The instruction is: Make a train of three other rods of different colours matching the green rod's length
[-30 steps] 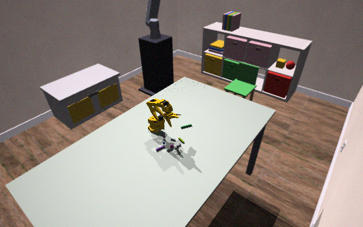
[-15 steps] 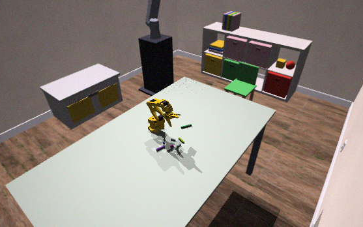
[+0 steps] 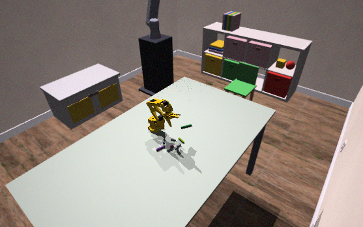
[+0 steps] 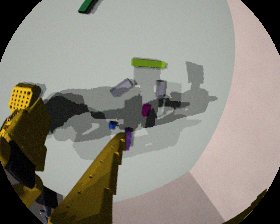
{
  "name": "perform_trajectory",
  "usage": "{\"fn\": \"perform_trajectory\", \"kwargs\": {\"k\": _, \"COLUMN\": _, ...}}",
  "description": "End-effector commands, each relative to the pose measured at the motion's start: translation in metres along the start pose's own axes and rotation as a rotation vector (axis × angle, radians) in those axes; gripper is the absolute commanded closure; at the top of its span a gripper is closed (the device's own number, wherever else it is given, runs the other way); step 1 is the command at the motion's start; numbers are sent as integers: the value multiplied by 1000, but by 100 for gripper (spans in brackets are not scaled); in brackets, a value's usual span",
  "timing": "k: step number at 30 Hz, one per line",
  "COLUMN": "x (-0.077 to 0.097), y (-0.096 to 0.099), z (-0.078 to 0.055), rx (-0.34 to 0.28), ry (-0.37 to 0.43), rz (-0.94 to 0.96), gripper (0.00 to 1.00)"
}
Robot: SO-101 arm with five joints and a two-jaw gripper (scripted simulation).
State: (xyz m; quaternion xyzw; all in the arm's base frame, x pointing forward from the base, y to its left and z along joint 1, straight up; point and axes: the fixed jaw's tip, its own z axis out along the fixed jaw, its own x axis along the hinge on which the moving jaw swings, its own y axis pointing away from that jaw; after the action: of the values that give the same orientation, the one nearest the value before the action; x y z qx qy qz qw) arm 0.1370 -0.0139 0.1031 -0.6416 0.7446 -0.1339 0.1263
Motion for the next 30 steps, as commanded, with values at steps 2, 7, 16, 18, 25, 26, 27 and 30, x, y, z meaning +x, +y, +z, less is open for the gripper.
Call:
{"fn": "perform_trajectory", "kwargs": {"k": 2, "x": 0, "y": -4, "z": -3, "rx": 27, "ry": -1, "rz": 1, "gripper": 0}}
{"fn": "perform_trajectory", "kwargs": {"k": 7, "x": 0, "y": -4, "z": -3, "rx": 27, "ry": -1, "rz": 1, "gripper": 0}}
{"fn": "perform_trajectory", "kwargs": {"k": 16, "x": 0, "y": -4, "z": -3, "rx": 27, "ry": -1, "rz": 1, "gripper": 0}}
{"fn": "perform_trajectory", "kwargs": {"k": 18, "x": 0, "y": -4, "z": -3, "rx": 27, "ry": -1, "rz": 1, "gripper": 0}}
{"fn": "perform_trajectory", "kwargs": {"k": 25, "x": 4, "y": -4, "z": -3, "rx": 22, "ry": 10, "rz": 28, "gripper": 0}}
{"fn": "perform_trajectory", "kwargs": {"k": 26, "x": 6, "y": -4, "z": -3, "rx": 19, "ry": 15, "rz": 41, "gripper": 0}}
{"fn": "perform_trajectory", "kwargs": {"k": 27, "x": 9, "y": -5, "z": -3, "rx": 16, "ry": 22, "rz": 58, "gripper": 0}}
{"fn": "perform_trajectory", "kwargs": {"k": 30, "x": 19, "y": -5, "z": -2, "rx": 3, "ry": 47, "rz": 123, "gripper": 0}}
